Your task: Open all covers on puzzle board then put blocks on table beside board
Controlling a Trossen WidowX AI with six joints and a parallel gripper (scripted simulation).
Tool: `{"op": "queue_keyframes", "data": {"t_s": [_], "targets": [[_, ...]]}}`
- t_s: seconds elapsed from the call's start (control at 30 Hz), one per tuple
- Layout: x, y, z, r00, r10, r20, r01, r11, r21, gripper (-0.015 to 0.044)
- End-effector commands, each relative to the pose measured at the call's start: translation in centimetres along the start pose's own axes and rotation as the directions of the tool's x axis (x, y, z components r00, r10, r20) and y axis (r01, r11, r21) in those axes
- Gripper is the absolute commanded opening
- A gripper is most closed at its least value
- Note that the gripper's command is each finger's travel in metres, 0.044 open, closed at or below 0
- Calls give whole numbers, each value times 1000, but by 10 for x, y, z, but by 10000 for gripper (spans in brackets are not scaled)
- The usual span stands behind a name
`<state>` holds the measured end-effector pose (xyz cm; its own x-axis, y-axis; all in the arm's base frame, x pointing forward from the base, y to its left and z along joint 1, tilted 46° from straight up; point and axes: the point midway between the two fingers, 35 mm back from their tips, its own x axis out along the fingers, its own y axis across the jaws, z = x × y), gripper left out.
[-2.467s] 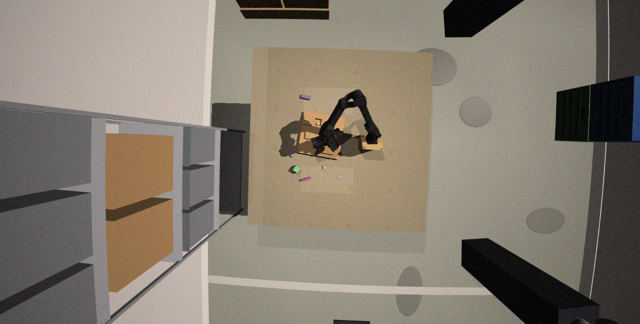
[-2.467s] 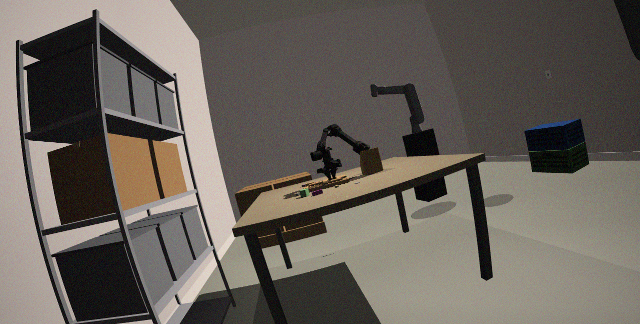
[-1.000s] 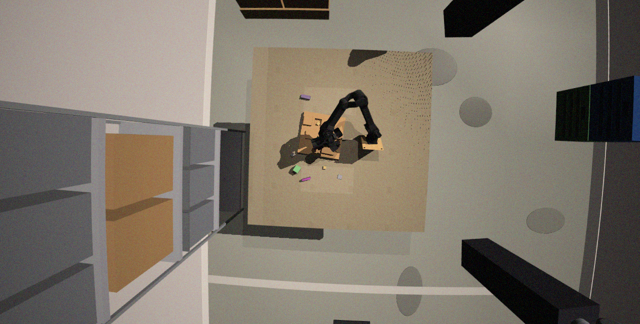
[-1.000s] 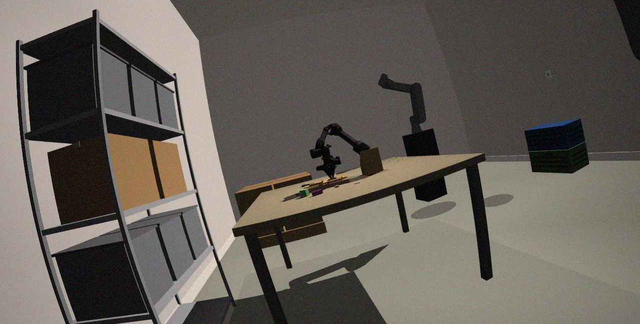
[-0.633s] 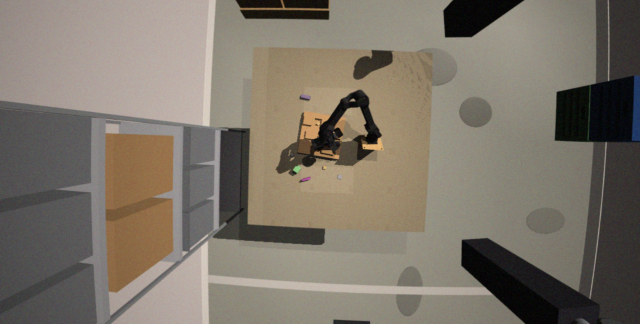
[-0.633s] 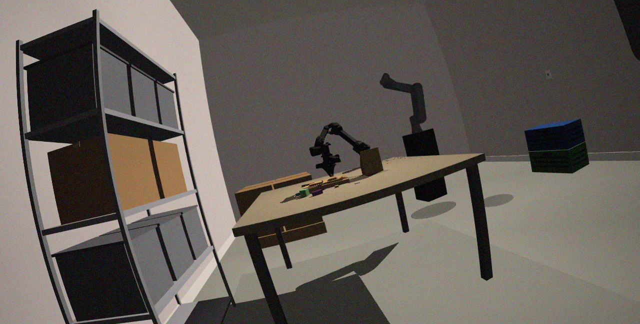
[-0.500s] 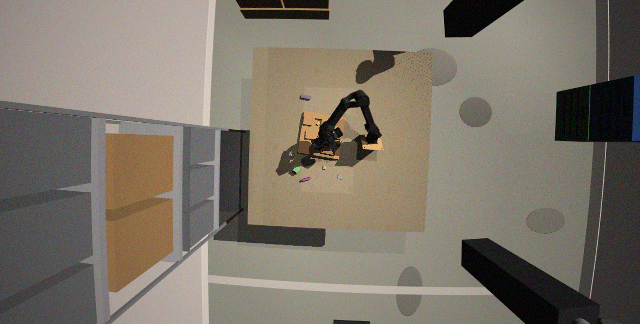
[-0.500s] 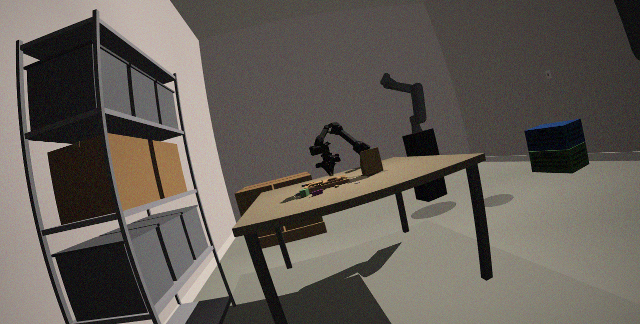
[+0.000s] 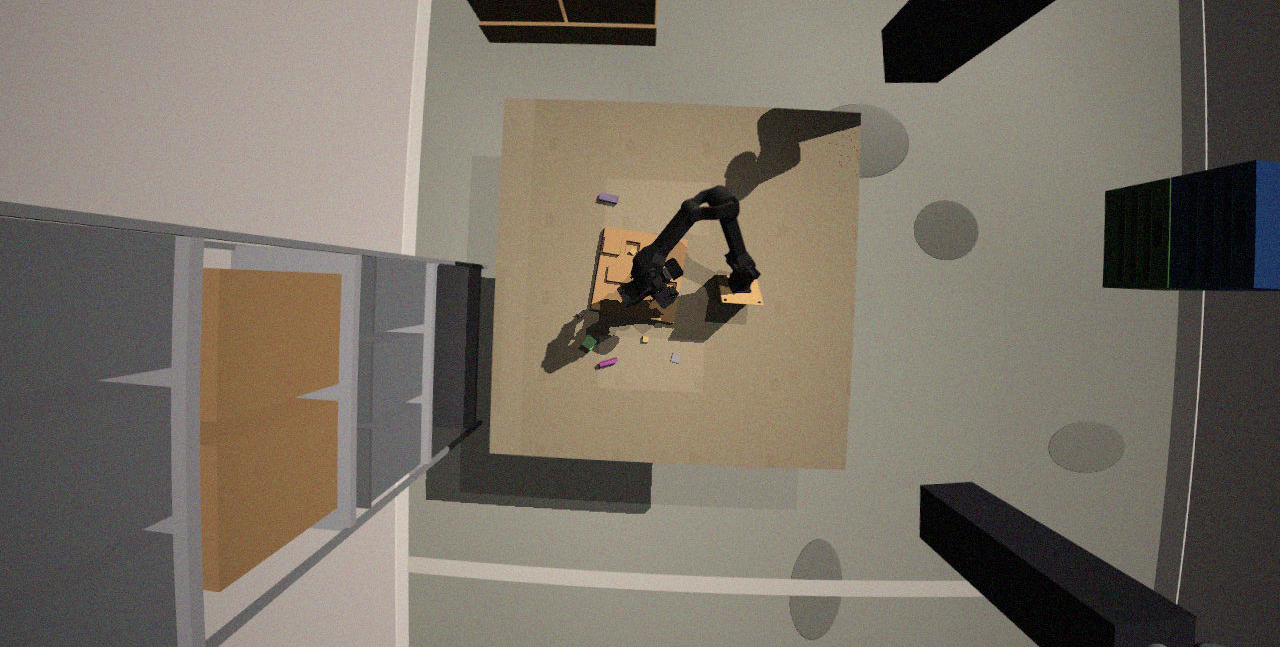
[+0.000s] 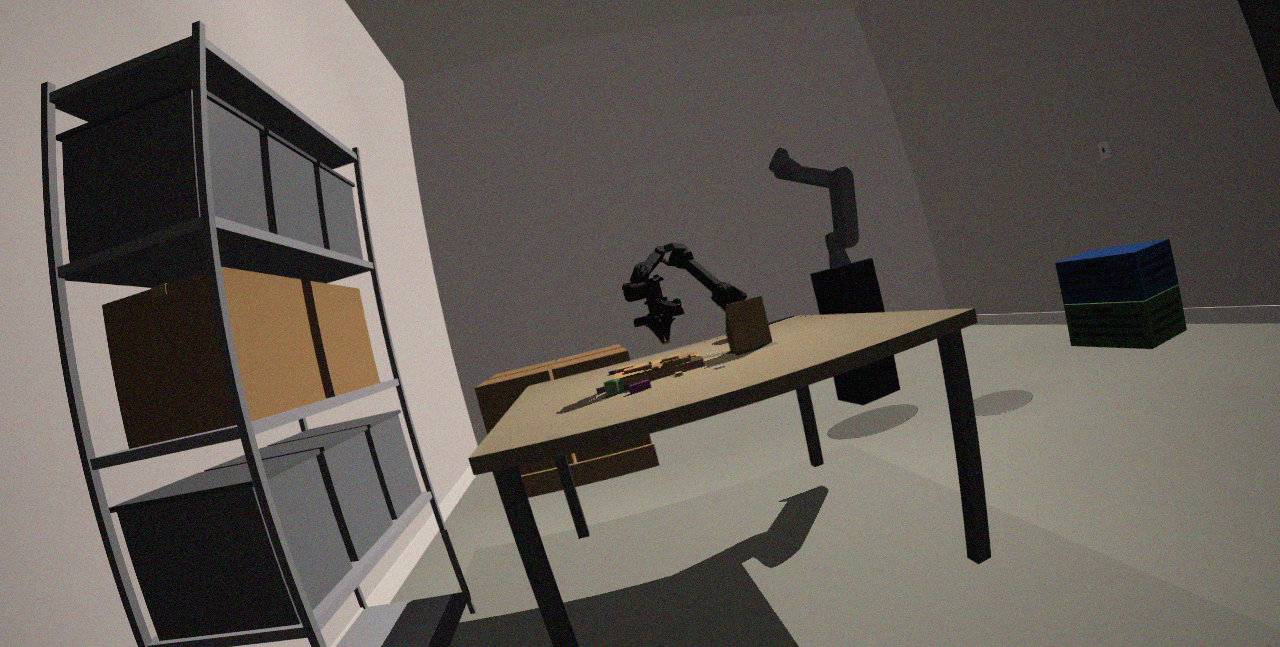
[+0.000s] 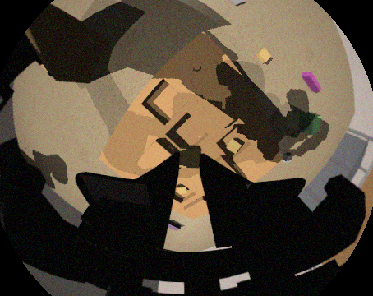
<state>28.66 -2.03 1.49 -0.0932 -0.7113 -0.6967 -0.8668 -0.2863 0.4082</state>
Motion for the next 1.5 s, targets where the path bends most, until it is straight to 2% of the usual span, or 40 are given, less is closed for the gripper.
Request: {"op": "queue_keyframes", "data": {"t_s": [0.0, 0.47, 1.47], "targets": [[-11, 0, 0, 1000, -2, 2, 2, 1000, 6, 80], [-21, -24, 31, 1000, -13, 12, 13, 1000, 4, 80], [-28, -73, 139, 1000, -20, 23, 20, 1000, 3, 80]]}}
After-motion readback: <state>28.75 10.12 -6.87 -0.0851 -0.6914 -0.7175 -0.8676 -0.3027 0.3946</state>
